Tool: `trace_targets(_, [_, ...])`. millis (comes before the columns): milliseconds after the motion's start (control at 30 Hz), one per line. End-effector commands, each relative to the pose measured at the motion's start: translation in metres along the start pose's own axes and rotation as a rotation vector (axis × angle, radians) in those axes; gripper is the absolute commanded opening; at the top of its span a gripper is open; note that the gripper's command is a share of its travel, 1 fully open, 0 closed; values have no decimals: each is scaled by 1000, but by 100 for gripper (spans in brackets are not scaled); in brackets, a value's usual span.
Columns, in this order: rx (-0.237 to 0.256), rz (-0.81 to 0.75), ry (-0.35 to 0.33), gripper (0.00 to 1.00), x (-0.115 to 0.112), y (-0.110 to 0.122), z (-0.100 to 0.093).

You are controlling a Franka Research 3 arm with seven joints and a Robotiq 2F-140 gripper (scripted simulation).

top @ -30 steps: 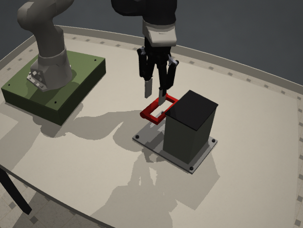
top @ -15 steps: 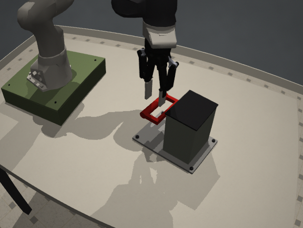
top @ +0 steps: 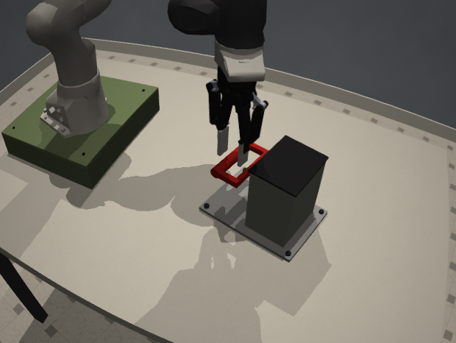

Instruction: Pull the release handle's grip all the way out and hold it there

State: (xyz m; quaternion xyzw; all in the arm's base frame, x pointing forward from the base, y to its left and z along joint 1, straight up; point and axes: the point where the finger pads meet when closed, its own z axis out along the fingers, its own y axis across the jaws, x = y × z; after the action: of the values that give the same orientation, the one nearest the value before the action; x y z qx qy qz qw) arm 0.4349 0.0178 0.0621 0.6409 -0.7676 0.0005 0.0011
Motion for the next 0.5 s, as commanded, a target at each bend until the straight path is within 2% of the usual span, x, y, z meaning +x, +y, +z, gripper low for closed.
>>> trace_targets(0, [9,1,-2,30,-1,-2,6])
trace_targets(467, [9,1,-2,30,-1,-2,22])
